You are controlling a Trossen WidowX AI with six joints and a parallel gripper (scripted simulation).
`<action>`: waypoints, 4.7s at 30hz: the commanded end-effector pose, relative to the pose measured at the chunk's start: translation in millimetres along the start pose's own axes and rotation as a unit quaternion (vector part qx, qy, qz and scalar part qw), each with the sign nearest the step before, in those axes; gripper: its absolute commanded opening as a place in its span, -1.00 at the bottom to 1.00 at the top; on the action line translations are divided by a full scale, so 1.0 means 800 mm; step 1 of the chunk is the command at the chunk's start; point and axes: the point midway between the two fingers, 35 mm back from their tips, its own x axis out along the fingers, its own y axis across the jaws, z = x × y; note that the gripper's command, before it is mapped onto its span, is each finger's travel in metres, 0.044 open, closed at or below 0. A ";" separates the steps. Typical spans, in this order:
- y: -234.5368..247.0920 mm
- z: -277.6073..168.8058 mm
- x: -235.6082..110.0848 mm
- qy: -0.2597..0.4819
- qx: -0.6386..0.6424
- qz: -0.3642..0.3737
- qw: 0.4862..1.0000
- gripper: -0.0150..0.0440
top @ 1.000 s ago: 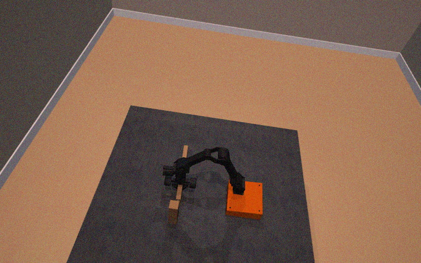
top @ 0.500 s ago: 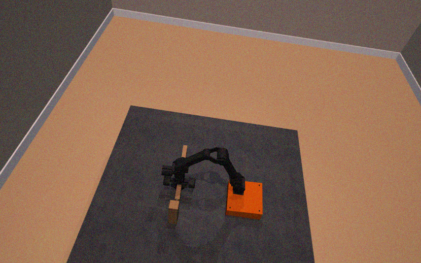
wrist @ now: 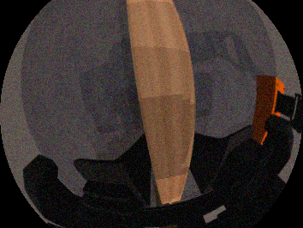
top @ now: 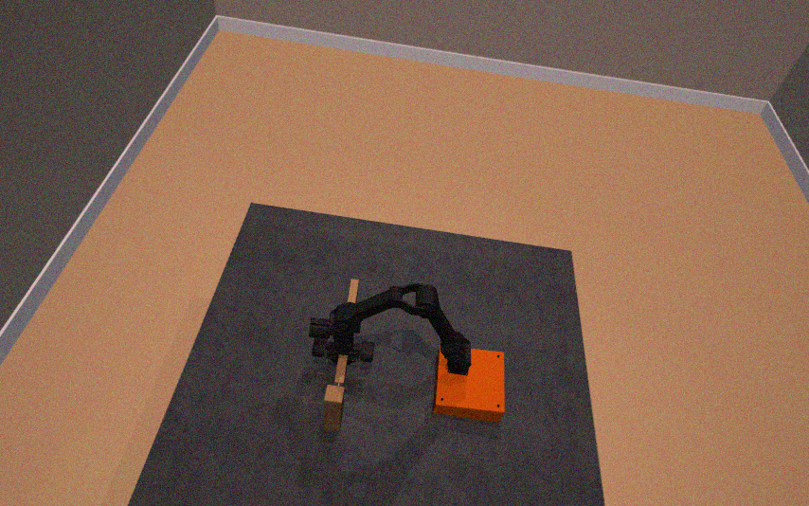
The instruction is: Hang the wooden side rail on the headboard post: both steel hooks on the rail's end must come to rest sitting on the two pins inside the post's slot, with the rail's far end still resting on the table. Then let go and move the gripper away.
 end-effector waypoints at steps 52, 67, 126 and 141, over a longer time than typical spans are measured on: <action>0.000 0.000 -0.010 -0.003 -0.002 0.007 1.000 -0.49; 0.000 0.000 -0.013 -0.003 -0.002 0.007 1.000 -0.49; 0.000 0.000 -0.025 -0.003 -0.002 0.007 1.000 -0.49; 0.000 0.000 -0.029 -0.003 -0.002 0.007 1.000 -0.49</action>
